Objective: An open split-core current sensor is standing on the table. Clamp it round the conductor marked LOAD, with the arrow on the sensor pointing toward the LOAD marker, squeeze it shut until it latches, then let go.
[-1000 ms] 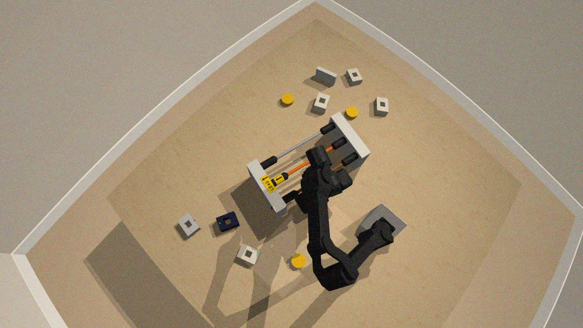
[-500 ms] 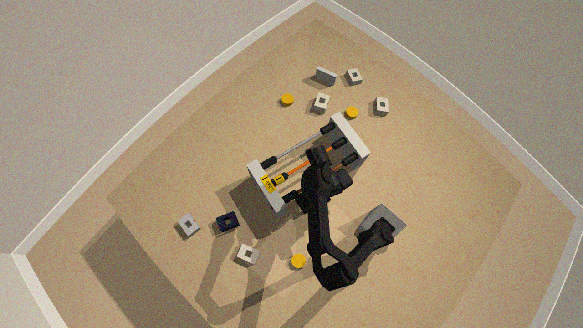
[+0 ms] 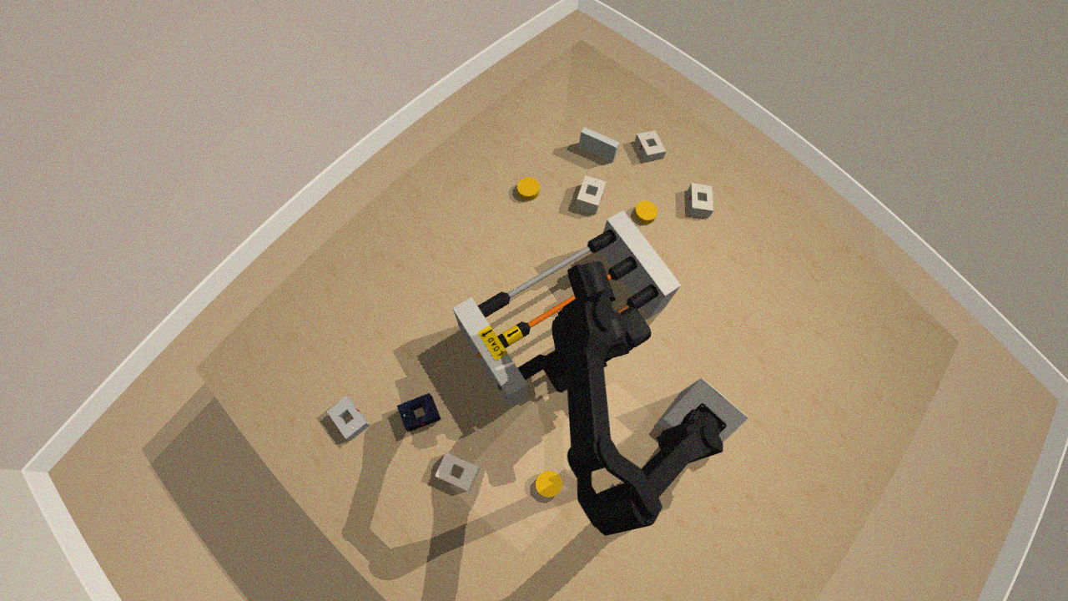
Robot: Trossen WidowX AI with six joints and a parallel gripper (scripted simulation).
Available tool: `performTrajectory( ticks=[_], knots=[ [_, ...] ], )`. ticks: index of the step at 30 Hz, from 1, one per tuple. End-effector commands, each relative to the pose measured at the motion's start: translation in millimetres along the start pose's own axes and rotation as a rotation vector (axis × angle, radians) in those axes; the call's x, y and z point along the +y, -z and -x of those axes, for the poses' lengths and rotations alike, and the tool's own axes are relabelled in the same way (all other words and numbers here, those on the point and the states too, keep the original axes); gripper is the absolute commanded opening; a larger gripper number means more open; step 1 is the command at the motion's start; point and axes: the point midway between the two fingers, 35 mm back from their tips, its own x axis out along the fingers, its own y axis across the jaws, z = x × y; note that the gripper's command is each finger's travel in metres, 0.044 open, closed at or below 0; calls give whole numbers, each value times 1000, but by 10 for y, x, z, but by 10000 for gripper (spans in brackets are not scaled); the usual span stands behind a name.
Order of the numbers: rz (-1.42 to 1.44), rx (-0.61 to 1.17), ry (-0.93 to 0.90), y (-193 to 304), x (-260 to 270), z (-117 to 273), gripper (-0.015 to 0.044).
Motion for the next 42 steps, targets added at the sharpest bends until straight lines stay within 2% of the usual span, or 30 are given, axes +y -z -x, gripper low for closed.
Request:
performTrajectory(
  ticks=[1, 9, 16, 42],
  knots=[
    [4, -6, 4, -17, -10, 213, 0],
    [1, -3, -2, 31, -7, 630, 0],
    [60, -12, -3, 38, -7, 676, 0],
    [971, -153, 73, 32, -10, 846, 0]
  ],
)
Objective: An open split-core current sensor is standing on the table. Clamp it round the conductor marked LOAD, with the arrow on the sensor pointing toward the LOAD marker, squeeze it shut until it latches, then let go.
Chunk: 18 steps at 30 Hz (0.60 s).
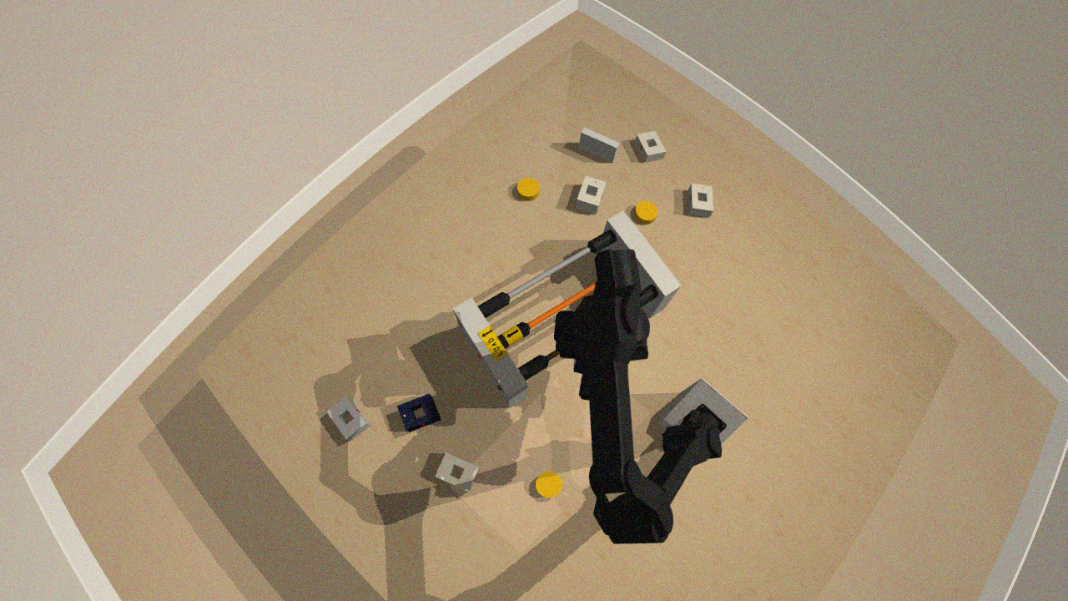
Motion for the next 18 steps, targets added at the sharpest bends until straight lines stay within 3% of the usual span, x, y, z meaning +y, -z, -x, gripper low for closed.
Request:
performTrajectory(
  ticks=[1, 18],
  knots=[
    [139, -20, 21, -4, -5, 33, 0],
    [579, -42, 95, -348, -401, 10, 0]
  ],
)
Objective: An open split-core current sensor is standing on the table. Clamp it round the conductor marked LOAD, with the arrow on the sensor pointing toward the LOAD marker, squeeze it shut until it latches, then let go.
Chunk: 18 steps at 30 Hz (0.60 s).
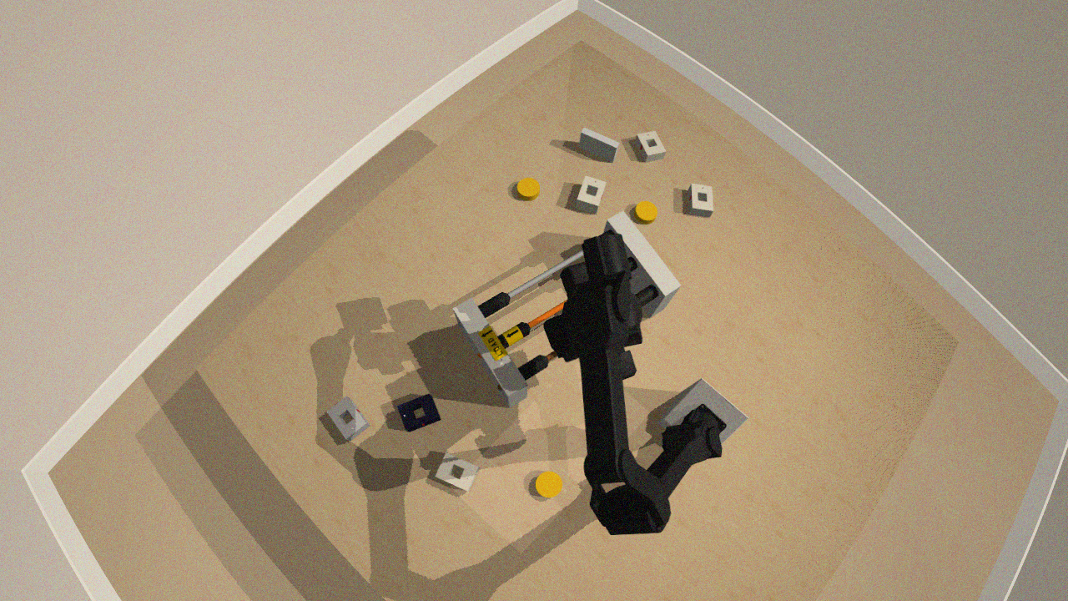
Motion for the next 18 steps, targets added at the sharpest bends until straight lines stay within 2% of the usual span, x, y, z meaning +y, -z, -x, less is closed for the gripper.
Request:
performTrajectory(
  ticks=[1, 6, 18],
  knots=[
    [112, -7, 24, -69, -236, -43, 0],
    [231, -11, 43, -143, -488, -129, 0],
    [236, -11, 45, -149, -513, -266, 0]
  ],
)
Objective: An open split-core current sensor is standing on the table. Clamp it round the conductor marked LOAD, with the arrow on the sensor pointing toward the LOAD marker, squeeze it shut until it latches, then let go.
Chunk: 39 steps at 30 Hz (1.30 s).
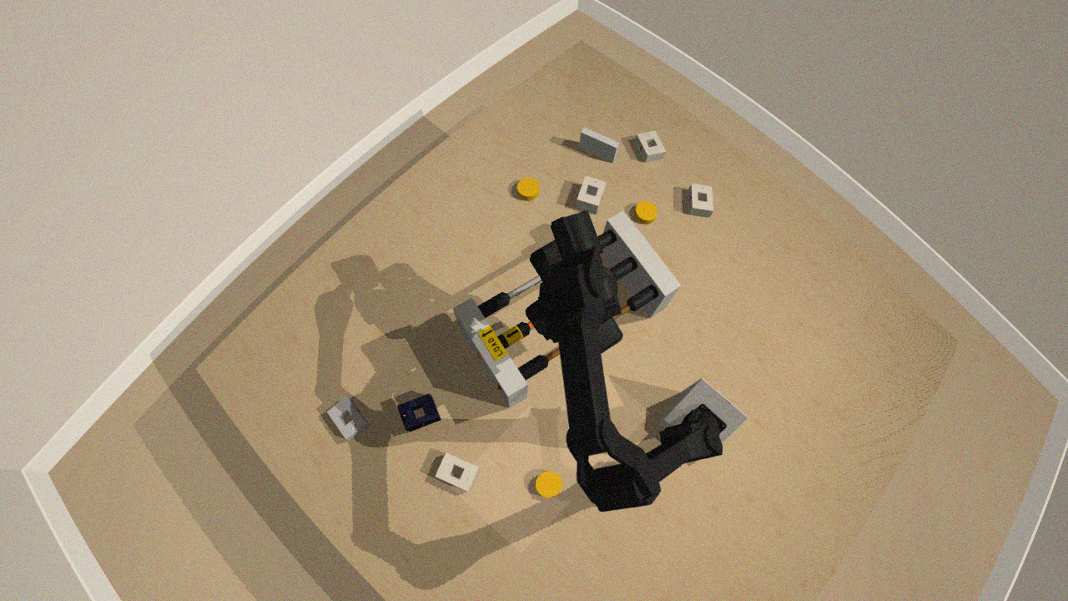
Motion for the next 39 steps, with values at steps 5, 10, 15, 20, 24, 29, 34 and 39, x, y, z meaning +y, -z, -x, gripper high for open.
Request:
performTrajectory(
  ticks=[5, 10, 15, 20, 24, 29, 34, 39],
  knots=[
    [-6, -4, 2, 2, -7, -125, 0],
    [-6, -4, 2, 1, -8, -205, 0],
    [-6, -4, 3, -1, -6, -285, 0],
    [-6, -5, 3, -4, -2, -365, 0],
    [-5, -6, 3, -7, 3, -425, 0],
    [2, -4, 1, -11, -1, -385, 0],
    [2, -4, 1, -11, -1, -385, 0],
    [2, -4, 1, -11, -1, -385, 0]
  ],
)
